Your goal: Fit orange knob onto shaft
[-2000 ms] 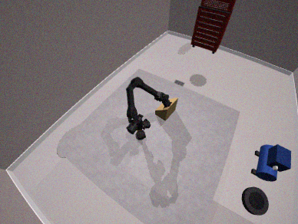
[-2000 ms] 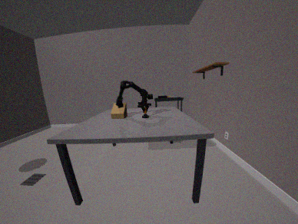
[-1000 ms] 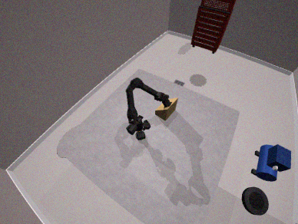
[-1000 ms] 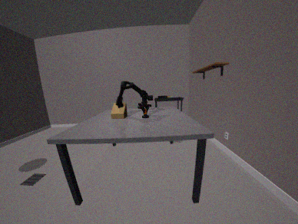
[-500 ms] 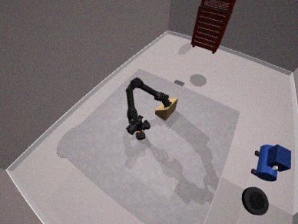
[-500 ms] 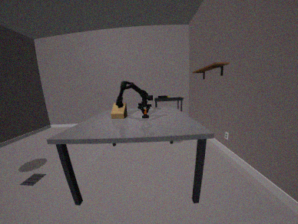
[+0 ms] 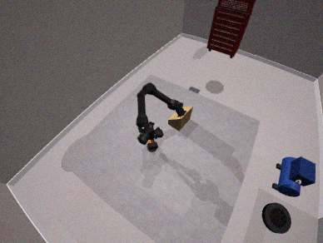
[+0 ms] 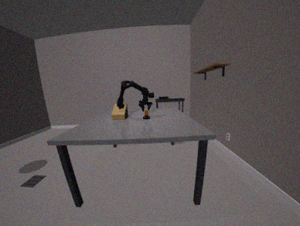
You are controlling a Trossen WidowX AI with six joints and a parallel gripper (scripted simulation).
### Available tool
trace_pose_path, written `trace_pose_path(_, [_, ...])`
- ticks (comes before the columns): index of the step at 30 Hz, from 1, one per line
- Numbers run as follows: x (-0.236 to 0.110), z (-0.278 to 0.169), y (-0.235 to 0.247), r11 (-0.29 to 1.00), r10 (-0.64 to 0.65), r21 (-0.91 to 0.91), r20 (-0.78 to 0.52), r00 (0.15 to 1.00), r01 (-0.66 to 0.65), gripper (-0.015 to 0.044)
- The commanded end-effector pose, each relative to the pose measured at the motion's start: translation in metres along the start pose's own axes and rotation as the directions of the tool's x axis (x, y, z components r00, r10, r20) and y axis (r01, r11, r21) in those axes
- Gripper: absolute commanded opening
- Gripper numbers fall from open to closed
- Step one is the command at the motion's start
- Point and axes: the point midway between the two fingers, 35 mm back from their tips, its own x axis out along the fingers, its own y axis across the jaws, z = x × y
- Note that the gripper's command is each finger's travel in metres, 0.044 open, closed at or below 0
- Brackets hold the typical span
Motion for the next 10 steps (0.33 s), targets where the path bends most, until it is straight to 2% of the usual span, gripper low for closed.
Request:
trace_pose_path(1, [-0.0542, -0.0008, 0.0010, 1.000, -0.011, 0.011, -0.011, 1.000, 0.011, 0.0440])
trace_pose_path(10, [-0.0542, -0.0015, -0.0025, 1.000, -0.011, 0.011, -0.011, 1.000, 0.011, 0.0440])
